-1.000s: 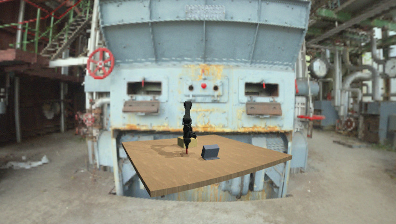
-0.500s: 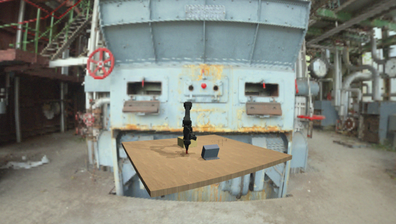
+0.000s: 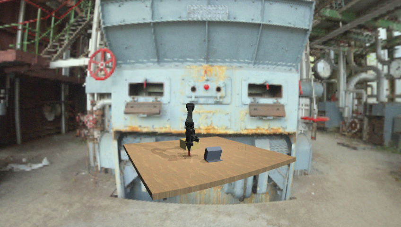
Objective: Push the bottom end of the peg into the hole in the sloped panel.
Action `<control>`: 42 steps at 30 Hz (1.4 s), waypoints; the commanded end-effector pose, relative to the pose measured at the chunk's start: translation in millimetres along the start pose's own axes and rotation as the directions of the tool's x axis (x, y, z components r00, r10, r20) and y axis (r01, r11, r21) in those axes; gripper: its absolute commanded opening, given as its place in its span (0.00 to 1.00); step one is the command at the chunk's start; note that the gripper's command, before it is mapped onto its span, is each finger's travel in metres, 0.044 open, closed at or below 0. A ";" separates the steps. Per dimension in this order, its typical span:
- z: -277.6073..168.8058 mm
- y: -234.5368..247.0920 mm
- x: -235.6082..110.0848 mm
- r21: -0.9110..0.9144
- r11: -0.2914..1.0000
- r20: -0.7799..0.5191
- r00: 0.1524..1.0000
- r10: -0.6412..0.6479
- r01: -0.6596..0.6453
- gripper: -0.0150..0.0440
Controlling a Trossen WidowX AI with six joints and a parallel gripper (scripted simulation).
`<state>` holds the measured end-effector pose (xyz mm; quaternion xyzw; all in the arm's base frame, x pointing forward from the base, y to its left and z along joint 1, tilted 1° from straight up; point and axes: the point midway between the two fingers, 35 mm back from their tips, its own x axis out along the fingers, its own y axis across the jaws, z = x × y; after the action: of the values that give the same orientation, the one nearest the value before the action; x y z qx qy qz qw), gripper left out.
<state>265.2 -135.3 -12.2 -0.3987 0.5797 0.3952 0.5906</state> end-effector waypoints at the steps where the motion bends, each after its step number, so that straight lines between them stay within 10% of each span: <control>1: 0.0 0.0 -0.1 0.000 1.000 0.000 1.000 0.000 0.000 0.28; 42: 11.1 -8.3 -71.5 0.073 0.995 -0.027 0.998 -0.062 0.064 0.25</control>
<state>274.7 -129.3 60.7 -0.3999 0.5856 0.3606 0.6059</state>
